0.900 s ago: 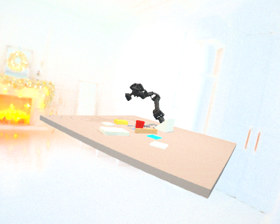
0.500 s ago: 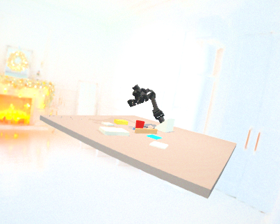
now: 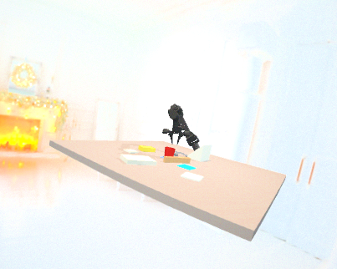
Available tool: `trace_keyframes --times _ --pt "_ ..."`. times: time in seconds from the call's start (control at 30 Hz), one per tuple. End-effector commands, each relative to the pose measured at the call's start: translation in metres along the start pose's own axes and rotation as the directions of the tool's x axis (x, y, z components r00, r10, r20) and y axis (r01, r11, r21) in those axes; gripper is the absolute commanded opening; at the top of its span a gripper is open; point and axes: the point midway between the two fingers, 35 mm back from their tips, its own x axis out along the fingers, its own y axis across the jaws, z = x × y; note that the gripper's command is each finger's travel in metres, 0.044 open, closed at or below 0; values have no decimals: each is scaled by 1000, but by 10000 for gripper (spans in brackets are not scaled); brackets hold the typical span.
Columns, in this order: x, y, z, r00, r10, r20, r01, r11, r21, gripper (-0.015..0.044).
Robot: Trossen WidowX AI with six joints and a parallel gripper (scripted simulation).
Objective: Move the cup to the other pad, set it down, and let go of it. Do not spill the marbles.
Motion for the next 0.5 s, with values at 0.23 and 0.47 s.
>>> trace_keyframes --times 0.23,0.47 --pt "-2 8 -23 959 -53 -278 -52 933 -356 148" --pt "-1 8 -23 959 -52 -278 -52 933 -356 148"
